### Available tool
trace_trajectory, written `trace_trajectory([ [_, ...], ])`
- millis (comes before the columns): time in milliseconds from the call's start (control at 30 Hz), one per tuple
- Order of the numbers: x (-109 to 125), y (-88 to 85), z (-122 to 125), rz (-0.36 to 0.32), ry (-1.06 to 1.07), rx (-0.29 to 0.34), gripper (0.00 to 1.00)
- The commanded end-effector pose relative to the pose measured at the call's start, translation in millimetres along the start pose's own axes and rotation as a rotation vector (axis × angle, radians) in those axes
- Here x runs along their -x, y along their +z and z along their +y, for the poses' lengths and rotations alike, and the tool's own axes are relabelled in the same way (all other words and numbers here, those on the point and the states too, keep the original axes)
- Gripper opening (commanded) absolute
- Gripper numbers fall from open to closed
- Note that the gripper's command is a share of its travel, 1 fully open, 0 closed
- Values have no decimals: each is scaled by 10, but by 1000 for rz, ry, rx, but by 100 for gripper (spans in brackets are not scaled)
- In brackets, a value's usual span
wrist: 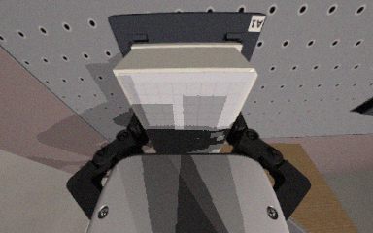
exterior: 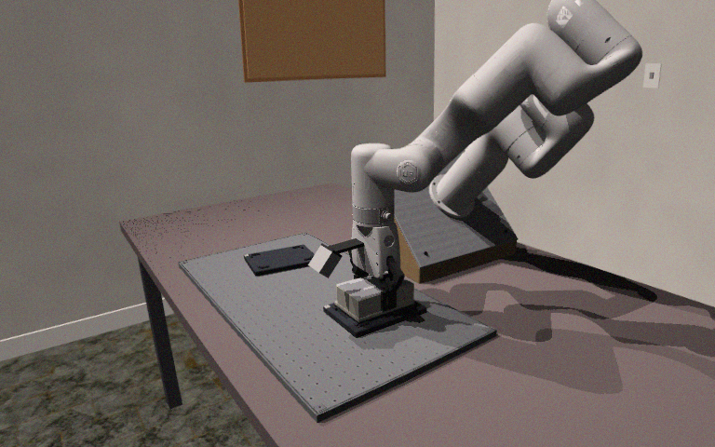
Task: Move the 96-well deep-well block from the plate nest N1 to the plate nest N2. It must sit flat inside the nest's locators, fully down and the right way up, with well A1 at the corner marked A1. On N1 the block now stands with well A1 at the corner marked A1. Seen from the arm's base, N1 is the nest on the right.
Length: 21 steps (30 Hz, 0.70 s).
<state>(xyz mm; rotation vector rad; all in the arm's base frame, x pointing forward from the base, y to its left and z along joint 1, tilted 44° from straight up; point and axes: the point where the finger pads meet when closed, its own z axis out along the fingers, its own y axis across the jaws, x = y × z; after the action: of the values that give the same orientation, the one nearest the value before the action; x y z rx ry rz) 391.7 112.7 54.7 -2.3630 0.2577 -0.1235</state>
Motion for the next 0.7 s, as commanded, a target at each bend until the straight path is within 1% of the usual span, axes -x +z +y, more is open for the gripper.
trace_trajectory([
  [0,-10,-1,-2,2,-1,0,0],
  [667,-10,29,-2,2,-1,0,0],
])
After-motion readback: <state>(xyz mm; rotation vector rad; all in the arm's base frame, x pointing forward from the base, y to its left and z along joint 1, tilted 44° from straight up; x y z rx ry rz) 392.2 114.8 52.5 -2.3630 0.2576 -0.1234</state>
